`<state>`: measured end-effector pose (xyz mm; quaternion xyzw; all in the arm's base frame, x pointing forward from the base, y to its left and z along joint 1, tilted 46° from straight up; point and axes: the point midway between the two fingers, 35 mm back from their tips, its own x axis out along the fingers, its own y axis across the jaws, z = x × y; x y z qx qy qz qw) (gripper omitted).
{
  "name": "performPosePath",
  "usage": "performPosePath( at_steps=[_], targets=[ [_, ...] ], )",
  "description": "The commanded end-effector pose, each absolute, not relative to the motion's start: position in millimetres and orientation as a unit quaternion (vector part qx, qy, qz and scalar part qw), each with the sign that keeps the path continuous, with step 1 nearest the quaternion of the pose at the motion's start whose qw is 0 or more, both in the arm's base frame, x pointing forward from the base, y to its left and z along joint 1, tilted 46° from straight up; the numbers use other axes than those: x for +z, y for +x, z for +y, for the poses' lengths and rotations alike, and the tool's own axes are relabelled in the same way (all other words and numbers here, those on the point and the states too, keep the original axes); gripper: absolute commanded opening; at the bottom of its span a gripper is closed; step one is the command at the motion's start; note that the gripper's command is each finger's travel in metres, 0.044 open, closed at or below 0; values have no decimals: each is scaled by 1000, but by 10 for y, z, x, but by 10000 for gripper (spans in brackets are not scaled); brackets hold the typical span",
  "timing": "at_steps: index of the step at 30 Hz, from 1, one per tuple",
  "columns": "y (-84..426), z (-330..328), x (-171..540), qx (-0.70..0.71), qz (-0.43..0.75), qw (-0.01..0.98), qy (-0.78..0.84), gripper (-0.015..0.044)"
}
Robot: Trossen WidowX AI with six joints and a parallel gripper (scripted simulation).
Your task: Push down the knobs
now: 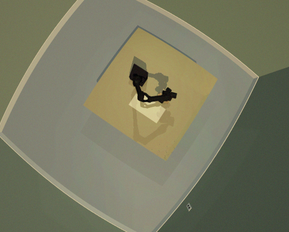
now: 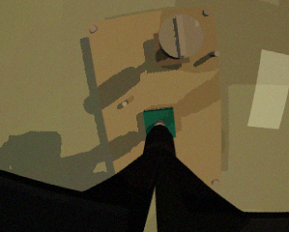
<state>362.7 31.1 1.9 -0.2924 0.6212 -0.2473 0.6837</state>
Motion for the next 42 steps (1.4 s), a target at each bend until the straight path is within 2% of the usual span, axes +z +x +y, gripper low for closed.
performPosePath(
  at_steps=[1,42],
  targets=[
    [3635,234,-32,-253,623,681,-290,0],
    [3646,147,-117,-253,623,681,-290,0]
  ],
)
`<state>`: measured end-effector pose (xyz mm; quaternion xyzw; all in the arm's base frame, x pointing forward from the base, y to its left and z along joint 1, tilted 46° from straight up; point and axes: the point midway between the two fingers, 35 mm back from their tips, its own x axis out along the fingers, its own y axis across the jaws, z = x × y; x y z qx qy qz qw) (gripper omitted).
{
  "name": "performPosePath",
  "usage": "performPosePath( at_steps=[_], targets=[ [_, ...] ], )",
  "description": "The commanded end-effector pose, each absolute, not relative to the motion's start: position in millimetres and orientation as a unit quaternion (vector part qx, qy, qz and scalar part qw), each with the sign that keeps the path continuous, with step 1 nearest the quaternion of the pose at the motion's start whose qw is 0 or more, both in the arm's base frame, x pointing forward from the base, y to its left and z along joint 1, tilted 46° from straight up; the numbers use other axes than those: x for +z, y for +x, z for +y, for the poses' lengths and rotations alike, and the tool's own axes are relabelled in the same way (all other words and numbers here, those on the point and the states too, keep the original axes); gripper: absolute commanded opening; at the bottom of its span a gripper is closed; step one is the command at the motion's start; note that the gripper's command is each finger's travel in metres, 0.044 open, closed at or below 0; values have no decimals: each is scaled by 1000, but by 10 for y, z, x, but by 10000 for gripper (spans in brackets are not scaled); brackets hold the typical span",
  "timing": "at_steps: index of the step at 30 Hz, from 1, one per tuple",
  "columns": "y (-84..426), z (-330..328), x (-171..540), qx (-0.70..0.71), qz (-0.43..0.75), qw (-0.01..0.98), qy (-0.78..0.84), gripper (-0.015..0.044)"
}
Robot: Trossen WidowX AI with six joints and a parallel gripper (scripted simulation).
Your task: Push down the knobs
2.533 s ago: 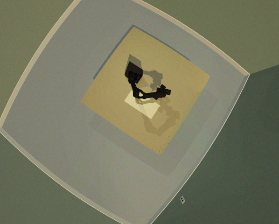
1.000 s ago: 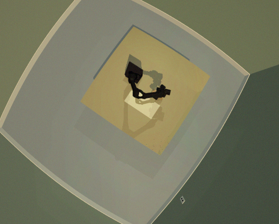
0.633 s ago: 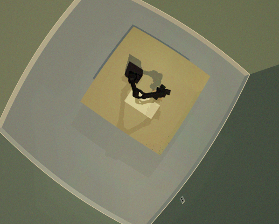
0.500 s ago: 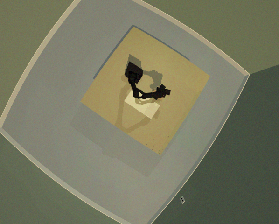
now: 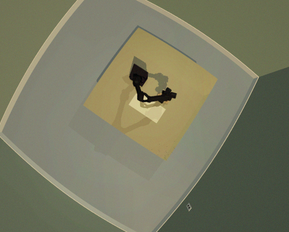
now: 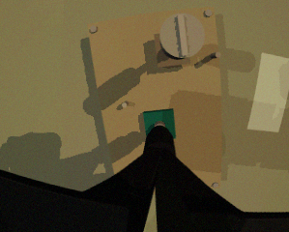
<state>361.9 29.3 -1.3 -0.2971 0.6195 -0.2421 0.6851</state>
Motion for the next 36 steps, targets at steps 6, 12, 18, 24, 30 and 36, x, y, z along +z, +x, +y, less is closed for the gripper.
performPosePath(
  at_steps=[6,12,18,24,30,36],
  targets=[
    [3647,146,-119,-253,623,681,-290,0],
    [3648,136,-128,-253,623,681,-290,0],
    [3650,116,-148,-253,623,681,-290,0],
    [3650,116,-148,-253,623,681,-290,0],
    [3653,93,-170,-253,623,681,-290,0],
    [3653,93,-170,-253,623,681,-290,0]
  ],
)
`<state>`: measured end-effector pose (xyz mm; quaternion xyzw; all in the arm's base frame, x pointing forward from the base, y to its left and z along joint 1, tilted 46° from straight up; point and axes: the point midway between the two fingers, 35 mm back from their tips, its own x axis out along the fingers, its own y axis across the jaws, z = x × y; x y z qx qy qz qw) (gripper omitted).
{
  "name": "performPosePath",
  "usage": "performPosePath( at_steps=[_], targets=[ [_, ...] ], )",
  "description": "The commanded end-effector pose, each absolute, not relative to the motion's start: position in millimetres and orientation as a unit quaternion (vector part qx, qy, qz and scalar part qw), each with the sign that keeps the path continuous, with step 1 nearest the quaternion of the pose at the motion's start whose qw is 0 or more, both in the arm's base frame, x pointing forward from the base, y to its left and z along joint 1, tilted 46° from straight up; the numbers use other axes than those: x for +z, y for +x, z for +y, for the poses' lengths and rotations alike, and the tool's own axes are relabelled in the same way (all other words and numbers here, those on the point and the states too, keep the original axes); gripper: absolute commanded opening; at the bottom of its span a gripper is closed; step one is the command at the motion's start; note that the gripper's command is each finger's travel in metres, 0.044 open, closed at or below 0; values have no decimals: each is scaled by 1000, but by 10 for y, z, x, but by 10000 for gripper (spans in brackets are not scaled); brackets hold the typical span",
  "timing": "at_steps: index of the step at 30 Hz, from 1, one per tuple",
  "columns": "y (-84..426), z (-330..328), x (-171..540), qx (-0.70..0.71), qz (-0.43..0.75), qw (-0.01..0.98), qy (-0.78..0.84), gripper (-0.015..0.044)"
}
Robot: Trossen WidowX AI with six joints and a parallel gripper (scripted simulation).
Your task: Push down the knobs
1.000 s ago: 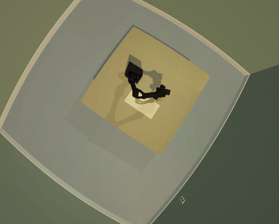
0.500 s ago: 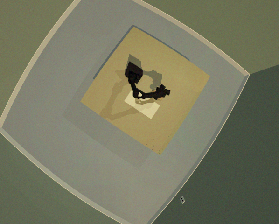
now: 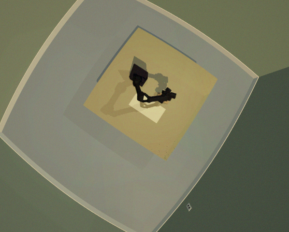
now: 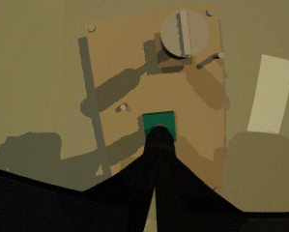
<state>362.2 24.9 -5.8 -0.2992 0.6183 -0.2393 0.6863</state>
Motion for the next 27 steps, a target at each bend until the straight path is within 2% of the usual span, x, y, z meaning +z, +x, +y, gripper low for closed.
performPosePath(
  at_steps=[1,27],
  targets=[
    [3653,93,-170,-253,623,681,-290,0],
    [3656,72,-190,-253,623,681,-290,0]
  ],
)
